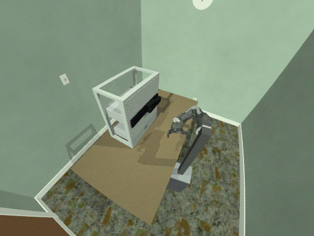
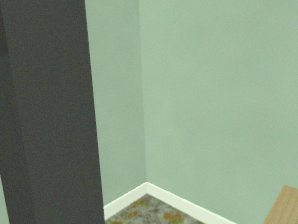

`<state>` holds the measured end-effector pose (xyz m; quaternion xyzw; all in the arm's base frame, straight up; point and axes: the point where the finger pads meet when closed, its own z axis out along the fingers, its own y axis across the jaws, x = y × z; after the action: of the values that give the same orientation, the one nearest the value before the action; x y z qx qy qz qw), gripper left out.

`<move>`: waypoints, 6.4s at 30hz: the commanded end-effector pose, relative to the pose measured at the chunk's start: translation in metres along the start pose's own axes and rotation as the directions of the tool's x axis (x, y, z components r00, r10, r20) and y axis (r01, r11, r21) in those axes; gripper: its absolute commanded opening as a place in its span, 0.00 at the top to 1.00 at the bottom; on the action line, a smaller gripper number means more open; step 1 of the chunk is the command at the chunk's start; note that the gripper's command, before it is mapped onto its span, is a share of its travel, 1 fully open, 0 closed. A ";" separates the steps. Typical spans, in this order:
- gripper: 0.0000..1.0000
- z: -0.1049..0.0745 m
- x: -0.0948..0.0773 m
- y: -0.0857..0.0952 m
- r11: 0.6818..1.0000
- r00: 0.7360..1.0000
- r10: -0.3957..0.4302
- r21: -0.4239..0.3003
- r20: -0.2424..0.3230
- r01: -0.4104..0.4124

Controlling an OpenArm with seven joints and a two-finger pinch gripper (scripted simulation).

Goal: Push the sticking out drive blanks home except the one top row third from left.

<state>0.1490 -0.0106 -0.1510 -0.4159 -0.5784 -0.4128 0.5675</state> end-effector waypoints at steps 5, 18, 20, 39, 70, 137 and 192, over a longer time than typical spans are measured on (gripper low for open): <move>0.00 -0.002 -0.011 0.011 0.995 0.997 -0.006 -0.097 0.079 0.014; 0.00 -0.019 -0.036 0.033 0.946 0.964 -0.001 -0.313 0.266 0.088; 0.00 -0.025 -0.041 0.038 0.928 0.952 0.003 -0.355 0.306 0.111; 0.00 -0.108 -0.065 0.070 0.658 0.753 0.107 -0.614 0.650 0.436; 0.00 -0.247 -0.002 0.059 0.154 0.231 0.368 -0.304 0.901 0.940; 0.00 -0.274 0.048 0.043 0.004 0.011 0.450 -0.014 0.893 1.000; 0.00 -0.291 0.095 0.078 0.004 0.012 0.451 -0.016 0.893 1.000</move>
<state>0.3125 -0.2617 -0.0536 -0.5379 -0.4618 -0.4616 -0.5332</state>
